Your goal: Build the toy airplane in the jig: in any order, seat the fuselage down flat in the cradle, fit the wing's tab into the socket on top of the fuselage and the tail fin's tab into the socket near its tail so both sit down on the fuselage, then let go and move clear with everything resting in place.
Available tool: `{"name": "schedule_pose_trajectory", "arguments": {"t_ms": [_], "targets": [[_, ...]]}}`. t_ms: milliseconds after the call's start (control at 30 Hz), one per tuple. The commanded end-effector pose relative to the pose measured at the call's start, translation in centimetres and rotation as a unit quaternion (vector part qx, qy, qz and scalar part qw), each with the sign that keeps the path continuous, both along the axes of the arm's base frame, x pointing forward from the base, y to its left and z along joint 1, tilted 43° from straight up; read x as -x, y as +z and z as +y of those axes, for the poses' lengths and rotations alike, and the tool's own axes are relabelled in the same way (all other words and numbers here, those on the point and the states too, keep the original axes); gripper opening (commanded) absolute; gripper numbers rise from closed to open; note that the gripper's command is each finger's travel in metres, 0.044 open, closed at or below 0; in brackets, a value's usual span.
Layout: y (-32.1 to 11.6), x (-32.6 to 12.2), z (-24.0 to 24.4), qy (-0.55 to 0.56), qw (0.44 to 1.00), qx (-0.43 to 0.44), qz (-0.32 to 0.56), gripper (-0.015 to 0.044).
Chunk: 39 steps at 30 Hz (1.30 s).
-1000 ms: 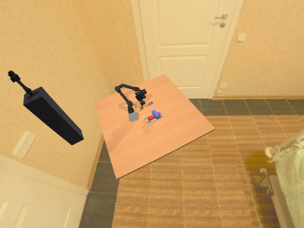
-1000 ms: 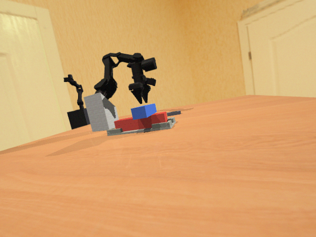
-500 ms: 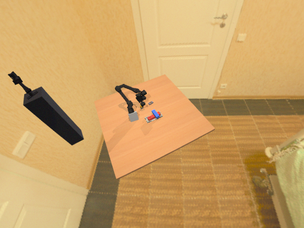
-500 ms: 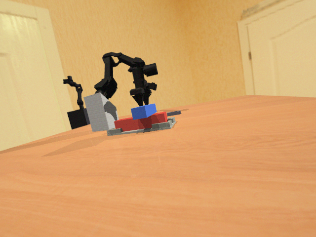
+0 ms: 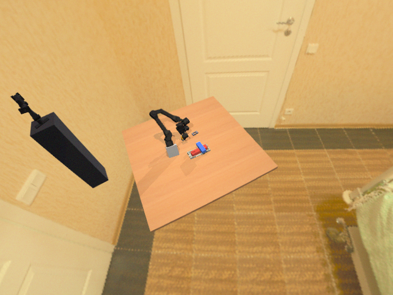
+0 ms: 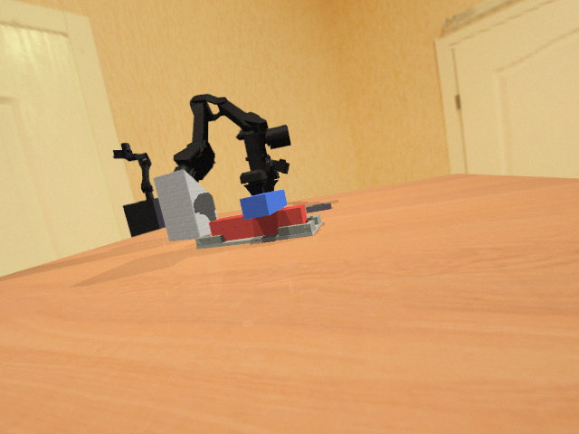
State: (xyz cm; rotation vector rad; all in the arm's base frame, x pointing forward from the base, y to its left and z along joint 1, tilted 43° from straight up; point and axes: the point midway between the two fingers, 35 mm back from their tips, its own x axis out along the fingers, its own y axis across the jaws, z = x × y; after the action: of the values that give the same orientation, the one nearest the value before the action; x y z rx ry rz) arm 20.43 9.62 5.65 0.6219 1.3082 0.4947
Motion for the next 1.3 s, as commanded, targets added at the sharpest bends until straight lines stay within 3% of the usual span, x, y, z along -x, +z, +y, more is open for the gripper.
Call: {"name": "schedule_pose_trajectory", "arguments": {"t_ms": [0,267,733,1033,1267], "targets": [[-0.67,0.07,0.39,-0.002,1.000,0.001,0.005,0.0440],[-1.33,0.00,1.12,-0.003,1.000,0.000,0.004,0.0440],[-1.33,0.00,1.12,-0.003,1.000,0.000,0.004,0.0072],[-1.33,0.00,1.12,-0.003,1.000,0.000,0.004,0.0000],[-0.64,0.45,0.27,-0.021,1.000,-0.006,0.003,0.0000]]}}
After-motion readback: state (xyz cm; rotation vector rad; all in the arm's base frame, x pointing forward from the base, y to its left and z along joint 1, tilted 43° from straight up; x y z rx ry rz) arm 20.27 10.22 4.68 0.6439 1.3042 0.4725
